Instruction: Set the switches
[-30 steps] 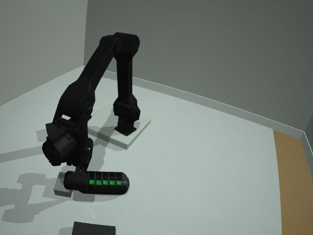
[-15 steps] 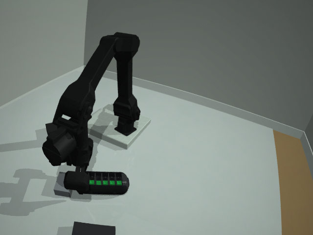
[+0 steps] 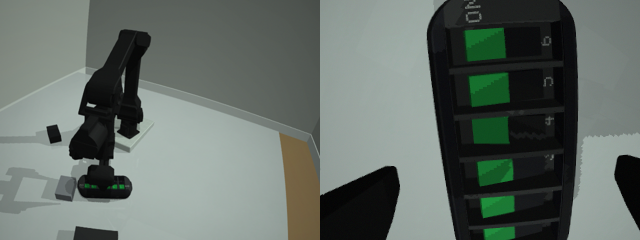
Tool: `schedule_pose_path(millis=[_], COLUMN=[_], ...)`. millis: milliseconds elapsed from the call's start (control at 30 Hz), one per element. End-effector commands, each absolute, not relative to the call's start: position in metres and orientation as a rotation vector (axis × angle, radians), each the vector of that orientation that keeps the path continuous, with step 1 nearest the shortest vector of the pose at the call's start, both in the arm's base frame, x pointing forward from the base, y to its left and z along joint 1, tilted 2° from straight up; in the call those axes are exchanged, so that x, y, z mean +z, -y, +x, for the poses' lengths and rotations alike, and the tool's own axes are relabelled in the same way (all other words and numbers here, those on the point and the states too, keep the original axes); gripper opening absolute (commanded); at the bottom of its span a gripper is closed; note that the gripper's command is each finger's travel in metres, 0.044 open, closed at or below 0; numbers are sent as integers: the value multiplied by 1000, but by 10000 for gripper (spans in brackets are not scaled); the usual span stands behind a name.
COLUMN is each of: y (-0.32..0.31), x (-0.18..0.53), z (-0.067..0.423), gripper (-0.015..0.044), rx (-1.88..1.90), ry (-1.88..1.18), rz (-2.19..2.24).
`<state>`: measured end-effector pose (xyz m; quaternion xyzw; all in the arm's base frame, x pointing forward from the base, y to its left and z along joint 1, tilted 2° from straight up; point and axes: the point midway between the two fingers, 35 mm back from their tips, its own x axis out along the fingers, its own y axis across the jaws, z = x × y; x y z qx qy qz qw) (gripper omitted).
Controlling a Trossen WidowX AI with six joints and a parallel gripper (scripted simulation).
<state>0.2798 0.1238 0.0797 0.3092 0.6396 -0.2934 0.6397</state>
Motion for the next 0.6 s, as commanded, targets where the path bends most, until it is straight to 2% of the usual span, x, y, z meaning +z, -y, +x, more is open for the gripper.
schedule_pose_path(millis=[0, 300, 467, 567], y=[-125, -125, -123, -123], x=[81, 83, 128, 130], z=[278, 279, 280, 279], gripper=[440, 440, 440, 440], rx=[-671, -670, -668, -668], ry=[-1461, -1461, -1459, -1459], rz=[709, 709, 705, 705])
